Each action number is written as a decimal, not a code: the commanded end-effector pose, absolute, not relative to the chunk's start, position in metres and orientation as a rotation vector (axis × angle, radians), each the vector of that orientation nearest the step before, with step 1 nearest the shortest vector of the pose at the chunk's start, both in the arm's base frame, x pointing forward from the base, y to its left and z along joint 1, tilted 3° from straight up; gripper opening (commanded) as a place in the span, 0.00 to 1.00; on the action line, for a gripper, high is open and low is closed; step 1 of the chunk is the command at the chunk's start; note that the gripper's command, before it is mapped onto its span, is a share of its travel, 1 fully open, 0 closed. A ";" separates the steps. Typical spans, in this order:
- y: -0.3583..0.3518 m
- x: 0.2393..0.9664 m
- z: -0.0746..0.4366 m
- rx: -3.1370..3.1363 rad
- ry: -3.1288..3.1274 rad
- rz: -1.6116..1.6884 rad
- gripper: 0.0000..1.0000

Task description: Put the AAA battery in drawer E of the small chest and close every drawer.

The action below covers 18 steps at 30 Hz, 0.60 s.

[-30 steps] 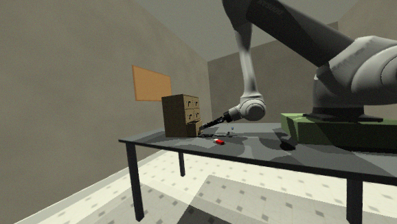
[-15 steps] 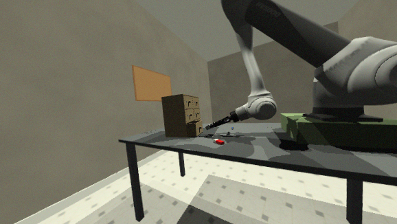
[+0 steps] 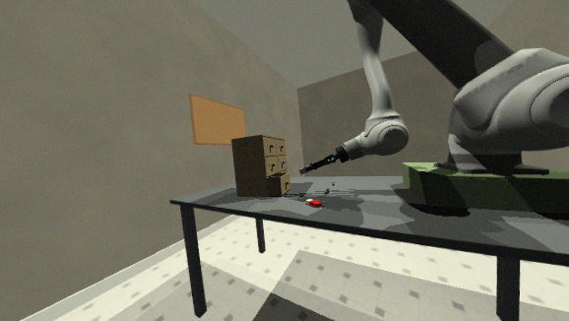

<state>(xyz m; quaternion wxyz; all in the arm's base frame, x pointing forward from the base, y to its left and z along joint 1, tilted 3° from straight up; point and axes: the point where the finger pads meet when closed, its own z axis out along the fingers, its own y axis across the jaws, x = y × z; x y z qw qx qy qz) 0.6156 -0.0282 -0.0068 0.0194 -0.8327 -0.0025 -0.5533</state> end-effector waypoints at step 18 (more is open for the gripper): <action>-0.030 0.596 0.039 -2.612 -0.009 -1.670 0.20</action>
